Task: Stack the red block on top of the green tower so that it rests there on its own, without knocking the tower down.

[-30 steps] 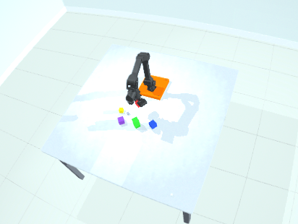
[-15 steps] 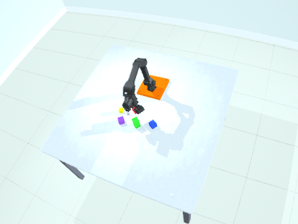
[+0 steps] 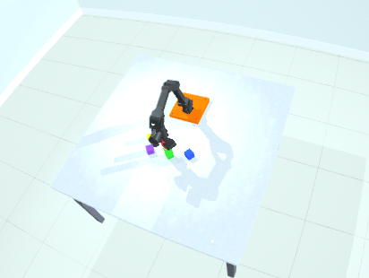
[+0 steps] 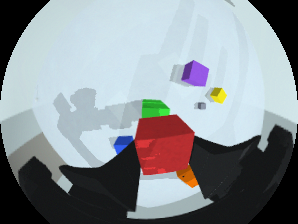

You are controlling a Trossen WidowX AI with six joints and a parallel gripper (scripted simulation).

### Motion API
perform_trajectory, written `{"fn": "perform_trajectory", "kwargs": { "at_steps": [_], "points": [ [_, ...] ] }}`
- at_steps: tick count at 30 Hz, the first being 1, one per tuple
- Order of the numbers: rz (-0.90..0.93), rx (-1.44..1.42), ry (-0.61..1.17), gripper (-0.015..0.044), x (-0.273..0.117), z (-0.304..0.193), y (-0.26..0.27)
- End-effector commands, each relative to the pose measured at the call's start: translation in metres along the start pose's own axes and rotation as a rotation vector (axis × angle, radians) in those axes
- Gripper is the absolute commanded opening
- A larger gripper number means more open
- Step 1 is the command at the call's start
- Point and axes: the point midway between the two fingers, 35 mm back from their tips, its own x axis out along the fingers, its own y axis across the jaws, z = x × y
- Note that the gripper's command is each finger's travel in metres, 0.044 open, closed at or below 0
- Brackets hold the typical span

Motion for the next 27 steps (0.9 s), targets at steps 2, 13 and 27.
{"fn": "perform_trajectory", "kwargs": {
  "at_steps": [2,13,27],
  "points": [
    [-0.007,0.001,0.002,0.0000,0.005,0.002,0.001],
    [-0.007,0.001,0.002,0.0000,0.033,0.002,0.001],
    [-0.007,0.001,0.002,0.0000,0.033,0.002,0.001]
  ]
}}
